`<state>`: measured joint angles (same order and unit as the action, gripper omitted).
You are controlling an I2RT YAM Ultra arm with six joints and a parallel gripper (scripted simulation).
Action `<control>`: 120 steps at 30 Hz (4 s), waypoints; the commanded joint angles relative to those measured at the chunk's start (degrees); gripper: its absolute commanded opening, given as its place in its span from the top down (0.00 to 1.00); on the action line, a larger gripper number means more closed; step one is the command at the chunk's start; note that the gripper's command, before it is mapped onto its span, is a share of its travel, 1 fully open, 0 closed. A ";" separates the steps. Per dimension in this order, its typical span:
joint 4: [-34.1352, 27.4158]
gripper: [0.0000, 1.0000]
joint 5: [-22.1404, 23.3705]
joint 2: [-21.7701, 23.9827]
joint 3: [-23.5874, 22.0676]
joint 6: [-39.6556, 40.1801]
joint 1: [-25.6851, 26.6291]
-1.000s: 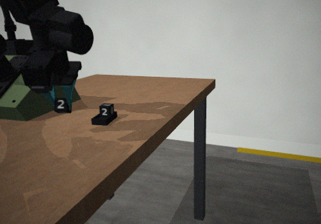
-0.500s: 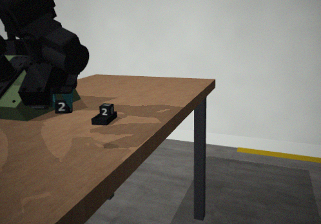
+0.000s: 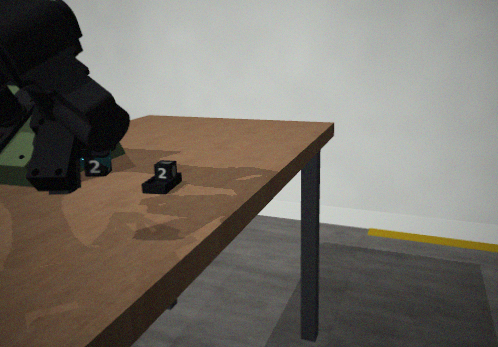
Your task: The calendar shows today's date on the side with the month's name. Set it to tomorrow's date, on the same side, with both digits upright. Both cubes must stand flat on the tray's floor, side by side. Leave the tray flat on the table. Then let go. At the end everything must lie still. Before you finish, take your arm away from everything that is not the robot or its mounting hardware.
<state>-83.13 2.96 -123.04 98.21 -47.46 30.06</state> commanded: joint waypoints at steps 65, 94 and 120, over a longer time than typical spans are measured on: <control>6.55 0.73 -0.11 -5.75 -0.66 4.14 3.30; 6.92 0.73 -0.17 -6.12 -0.66 4.33 3.50; 6.96 0.73 -0.18 -6.16 -0.66 4.35 3.53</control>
<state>-76.05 2.70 -129.67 97.47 -43.16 33.82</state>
